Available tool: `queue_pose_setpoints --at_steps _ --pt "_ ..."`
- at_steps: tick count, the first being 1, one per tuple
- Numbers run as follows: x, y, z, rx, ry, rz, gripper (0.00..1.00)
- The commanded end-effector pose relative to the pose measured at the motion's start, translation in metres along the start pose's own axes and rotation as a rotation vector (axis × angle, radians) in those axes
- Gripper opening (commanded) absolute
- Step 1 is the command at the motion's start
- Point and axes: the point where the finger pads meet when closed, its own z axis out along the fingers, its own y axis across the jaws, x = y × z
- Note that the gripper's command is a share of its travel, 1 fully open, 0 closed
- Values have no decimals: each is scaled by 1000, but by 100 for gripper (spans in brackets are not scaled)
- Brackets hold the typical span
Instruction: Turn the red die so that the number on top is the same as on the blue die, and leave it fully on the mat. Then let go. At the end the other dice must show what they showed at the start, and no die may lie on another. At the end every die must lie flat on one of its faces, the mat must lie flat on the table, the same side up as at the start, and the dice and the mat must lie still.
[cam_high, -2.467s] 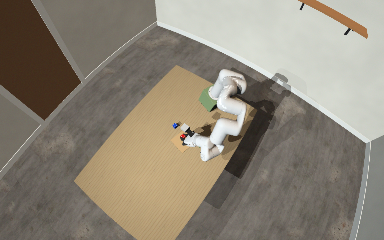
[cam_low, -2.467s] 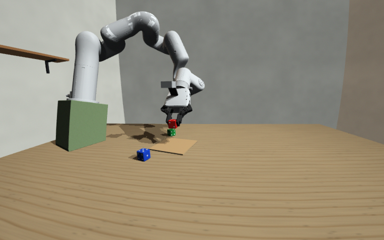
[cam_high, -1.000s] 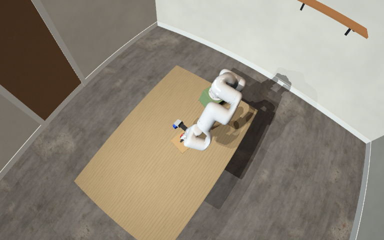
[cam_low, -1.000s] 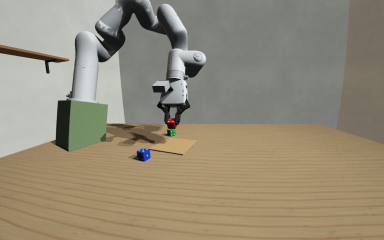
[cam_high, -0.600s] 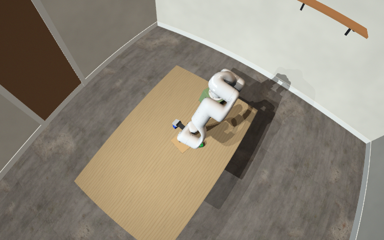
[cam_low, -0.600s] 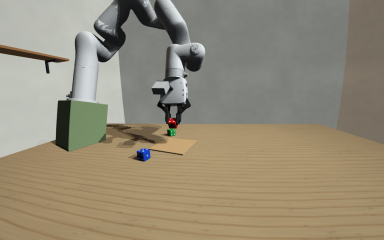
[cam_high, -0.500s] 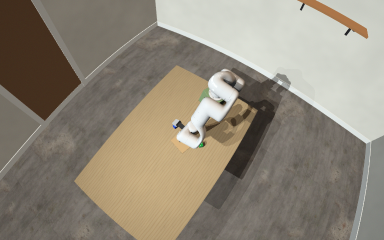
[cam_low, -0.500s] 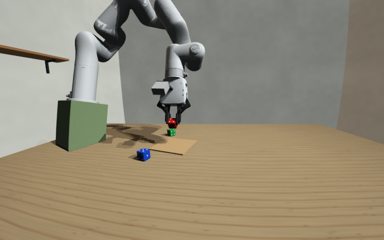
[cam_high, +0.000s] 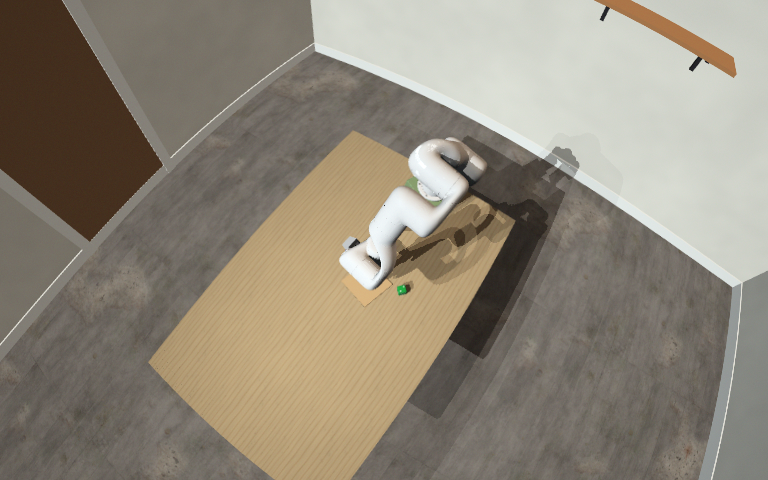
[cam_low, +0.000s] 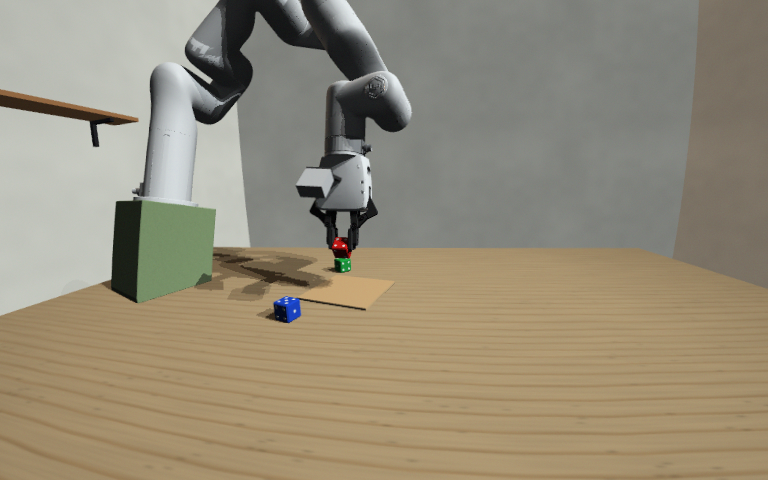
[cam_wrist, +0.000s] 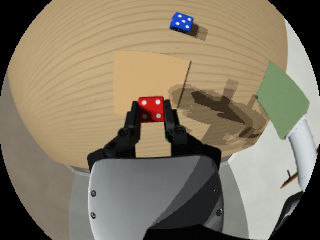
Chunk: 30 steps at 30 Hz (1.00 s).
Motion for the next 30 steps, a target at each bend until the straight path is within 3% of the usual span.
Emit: queue_pose_setpoints --at_steps 1,20,30 --pt "1 -3 -2 7 -97 -6 27" --pt "3 -6 -3 18 -172 -7 27" --pt "6 -6 -2 17 -381 -10 27"
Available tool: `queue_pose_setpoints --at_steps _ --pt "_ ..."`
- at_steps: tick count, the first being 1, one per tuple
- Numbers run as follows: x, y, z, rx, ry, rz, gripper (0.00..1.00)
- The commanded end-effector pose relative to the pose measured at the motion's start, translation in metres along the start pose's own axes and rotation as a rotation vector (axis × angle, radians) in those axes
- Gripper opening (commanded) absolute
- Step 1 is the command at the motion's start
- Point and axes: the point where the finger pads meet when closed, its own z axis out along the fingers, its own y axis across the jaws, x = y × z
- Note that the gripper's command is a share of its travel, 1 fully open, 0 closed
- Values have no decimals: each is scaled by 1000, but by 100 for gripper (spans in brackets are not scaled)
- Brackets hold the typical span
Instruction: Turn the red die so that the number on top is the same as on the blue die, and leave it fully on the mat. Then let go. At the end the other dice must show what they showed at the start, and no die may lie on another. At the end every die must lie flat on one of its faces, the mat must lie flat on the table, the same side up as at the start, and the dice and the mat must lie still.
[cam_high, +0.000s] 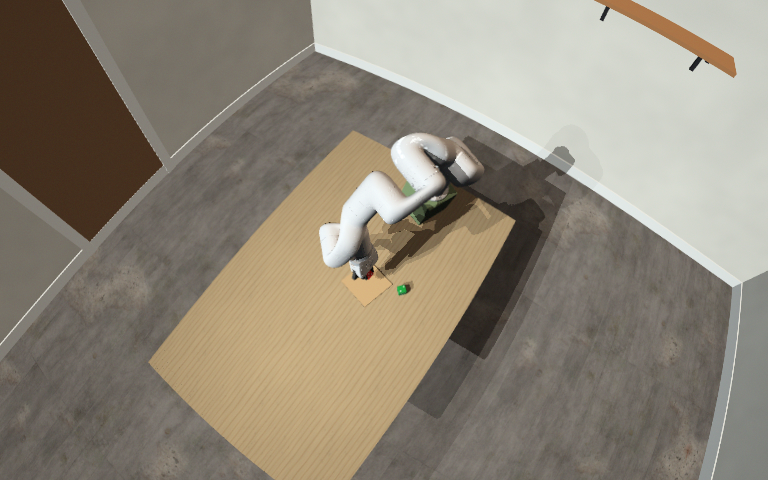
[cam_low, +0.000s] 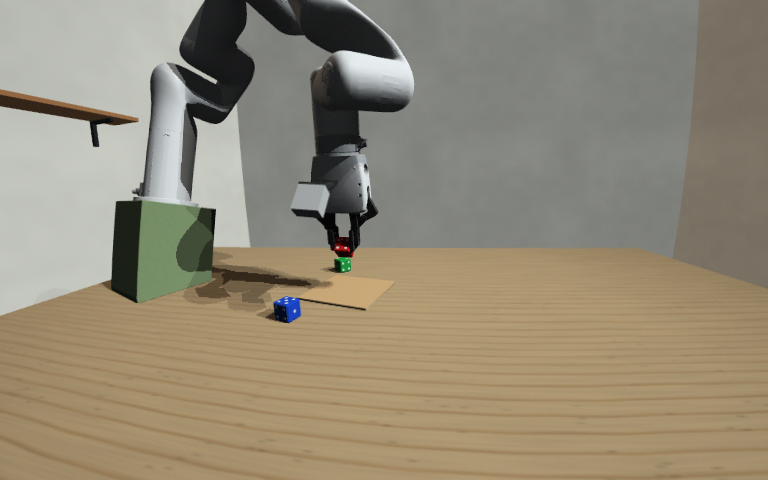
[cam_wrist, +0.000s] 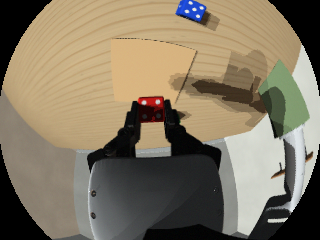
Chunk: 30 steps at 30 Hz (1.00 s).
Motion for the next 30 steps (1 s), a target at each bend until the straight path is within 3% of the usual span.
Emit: queue_pose_setpoints --at_steps 1,10,19,26,30 --pt "2 -3 -2 19 -115 -9 27" --pt "3 -4 -2 22 -146 -10 27" --pt "7 -4 -1 21 -377 -13 27" --pt "7 -4 -1 23 -398 -13 27" --pt "8 -5 0 18 -475 -13 27"
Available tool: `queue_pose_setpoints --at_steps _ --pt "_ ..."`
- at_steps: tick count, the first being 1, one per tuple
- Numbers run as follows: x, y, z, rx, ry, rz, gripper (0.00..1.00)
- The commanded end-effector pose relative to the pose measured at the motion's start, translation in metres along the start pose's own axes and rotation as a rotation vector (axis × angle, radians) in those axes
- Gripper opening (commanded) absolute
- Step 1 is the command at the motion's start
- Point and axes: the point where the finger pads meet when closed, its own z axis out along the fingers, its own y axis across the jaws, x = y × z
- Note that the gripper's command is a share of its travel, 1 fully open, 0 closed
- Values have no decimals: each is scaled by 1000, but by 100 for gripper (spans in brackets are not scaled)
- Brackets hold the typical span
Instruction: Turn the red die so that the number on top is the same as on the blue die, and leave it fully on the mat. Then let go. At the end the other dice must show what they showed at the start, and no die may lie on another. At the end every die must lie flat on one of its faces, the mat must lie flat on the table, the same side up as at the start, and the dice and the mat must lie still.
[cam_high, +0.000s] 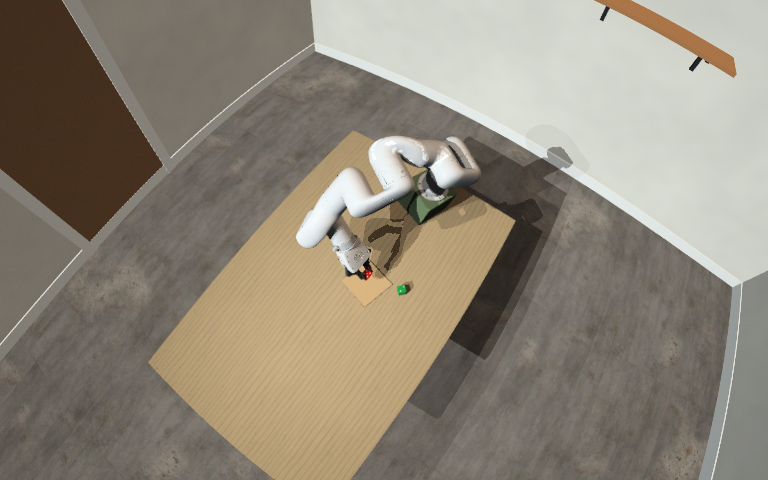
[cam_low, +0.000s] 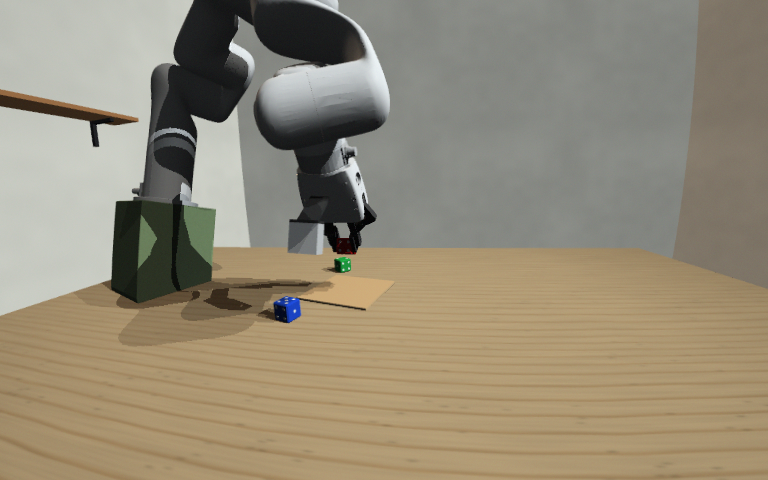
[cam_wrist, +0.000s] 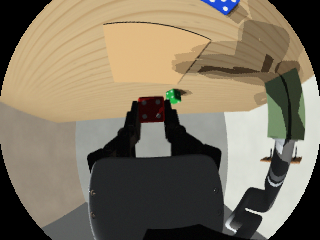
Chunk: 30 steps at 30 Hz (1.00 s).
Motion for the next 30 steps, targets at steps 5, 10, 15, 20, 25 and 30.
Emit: queue_pose_setpoints --at_steps 5,10,15,20,25,30 --pt "4 -1 0 -1 -214 1 27" --pt "5 0 0 1 -246 -1 27" --pt "5 0 0 1 -246 -1 27" --pt "5 0 0 1 -246 -1 27" --pt "5 0 0 1 -246 -1 27" --pt "6 0 0 1 -246 -1 27"
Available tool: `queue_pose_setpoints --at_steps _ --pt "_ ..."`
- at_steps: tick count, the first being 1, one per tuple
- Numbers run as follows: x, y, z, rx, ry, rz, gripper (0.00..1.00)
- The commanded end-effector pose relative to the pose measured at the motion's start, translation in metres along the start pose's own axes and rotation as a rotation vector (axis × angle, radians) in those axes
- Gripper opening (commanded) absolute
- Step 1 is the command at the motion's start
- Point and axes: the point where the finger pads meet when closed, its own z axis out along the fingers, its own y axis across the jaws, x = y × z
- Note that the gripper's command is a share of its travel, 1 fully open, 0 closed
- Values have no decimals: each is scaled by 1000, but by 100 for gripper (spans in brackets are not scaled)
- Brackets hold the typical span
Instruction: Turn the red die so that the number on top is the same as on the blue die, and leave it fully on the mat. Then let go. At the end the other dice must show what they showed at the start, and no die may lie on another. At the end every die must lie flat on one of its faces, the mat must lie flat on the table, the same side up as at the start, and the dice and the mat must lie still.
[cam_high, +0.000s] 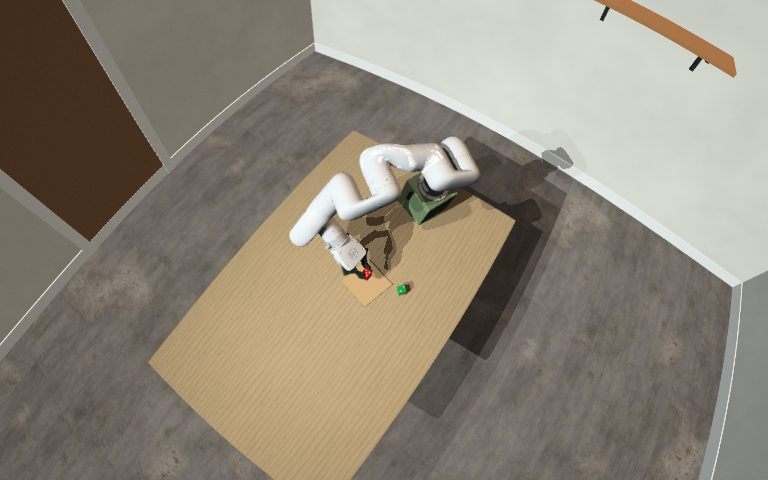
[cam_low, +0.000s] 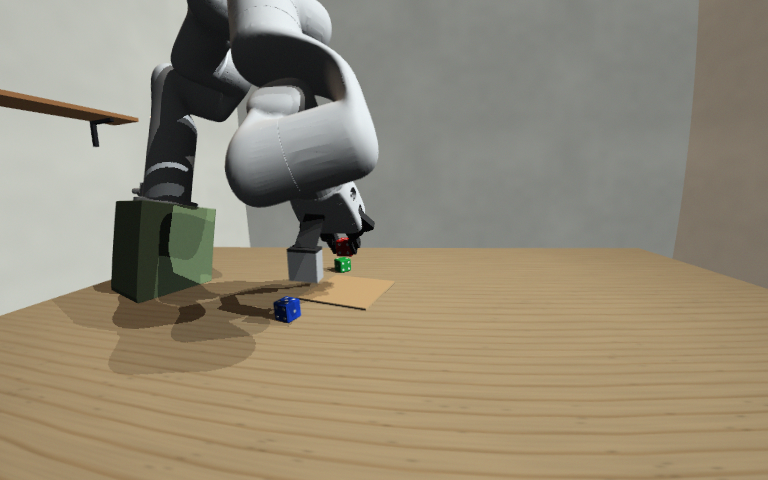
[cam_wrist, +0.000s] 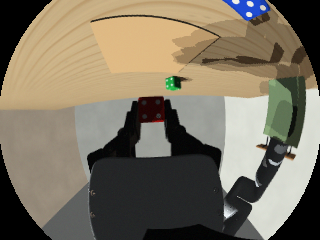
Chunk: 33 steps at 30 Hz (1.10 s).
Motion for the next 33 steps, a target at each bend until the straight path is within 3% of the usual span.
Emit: queue_pose_setpoints --at_steps 1,33 --pt "0 -1 0 2 1 -2 27" --pt "28 -1 27 2 1 -2 27"
